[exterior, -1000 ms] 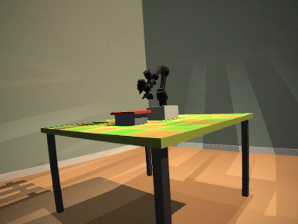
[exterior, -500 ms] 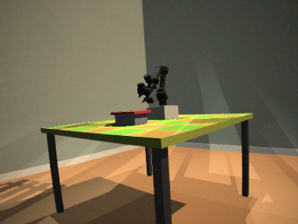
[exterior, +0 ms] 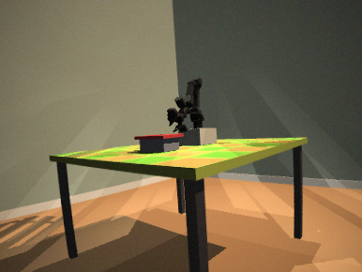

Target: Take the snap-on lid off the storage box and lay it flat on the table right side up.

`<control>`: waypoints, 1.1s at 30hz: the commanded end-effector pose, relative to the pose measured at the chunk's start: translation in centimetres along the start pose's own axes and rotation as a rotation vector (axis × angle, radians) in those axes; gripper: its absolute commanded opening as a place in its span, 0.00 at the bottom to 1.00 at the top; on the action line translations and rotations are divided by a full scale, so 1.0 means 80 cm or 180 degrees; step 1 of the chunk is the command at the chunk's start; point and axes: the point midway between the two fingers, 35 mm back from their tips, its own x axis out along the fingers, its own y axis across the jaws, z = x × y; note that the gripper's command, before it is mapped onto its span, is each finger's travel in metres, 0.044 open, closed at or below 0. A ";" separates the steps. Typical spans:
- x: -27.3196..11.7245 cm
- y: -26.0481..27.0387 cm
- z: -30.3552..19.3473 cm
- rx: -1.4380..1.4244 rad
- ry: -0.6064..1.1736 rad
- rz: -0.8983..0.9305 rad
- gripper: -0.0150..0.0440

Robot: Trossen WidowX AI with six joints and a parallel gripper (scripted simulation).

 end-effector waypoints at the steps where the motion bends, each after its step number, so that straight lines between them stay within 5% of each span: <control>1: 0.008 0.001 -0.001 -0.0012 0.0012 0.0002 0.65; 33: 0.070 0.000 -0.001 -0.0013 0.0012 0.0009 0.65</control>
